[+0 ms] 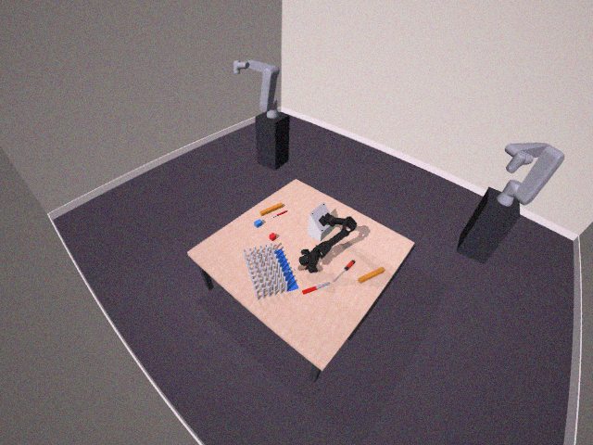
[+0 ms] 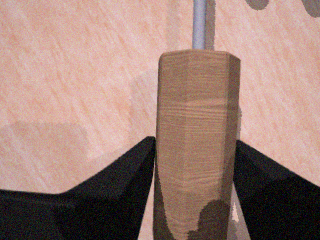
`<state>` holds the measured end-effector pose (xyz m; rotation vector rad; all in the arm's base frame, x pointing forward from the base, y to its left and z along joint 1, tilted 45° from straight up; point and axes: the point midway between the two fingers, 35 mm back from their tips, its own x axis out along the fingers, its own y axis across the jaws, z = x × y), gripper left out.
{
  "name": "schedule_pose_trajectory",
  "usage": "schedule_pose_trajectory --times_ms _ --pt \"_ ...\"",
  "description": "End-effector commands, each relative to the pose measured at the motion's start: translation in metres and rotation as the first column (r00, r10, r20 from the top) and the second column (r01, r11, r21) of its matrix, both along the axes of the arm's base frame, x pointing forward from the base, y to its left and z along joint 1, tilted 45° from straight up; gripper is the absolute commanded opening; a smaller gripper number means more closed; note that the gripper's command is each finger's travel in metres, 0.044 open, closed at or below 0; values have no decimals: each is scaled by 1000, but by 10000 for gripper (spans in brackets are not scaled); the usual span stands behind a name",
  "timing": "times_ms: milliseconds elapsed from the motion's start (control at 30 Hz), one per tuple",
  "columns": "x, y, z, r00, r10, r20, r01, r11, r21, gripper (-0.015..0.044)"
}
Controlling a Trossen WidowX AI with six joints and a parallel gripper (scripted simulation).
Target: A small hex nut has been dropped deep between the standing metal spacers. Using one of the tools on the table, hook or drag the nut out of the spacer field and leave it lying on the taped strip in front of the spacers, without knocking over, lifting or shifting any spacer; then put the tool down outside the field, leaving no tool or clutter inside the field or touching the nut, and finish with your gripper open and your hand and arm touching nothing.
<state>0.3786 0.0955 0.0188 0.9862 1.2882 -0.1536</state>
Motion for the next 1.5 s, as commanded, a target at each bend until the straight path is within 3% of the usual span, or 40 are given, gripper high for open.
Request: schedule_pose_trajectory --times_ms 0,1467 --pt "-3 2 3 1000 -1 2 1 1000 3 0" --pt "-29 19 13 1000 0 1 0 1000 5 0"
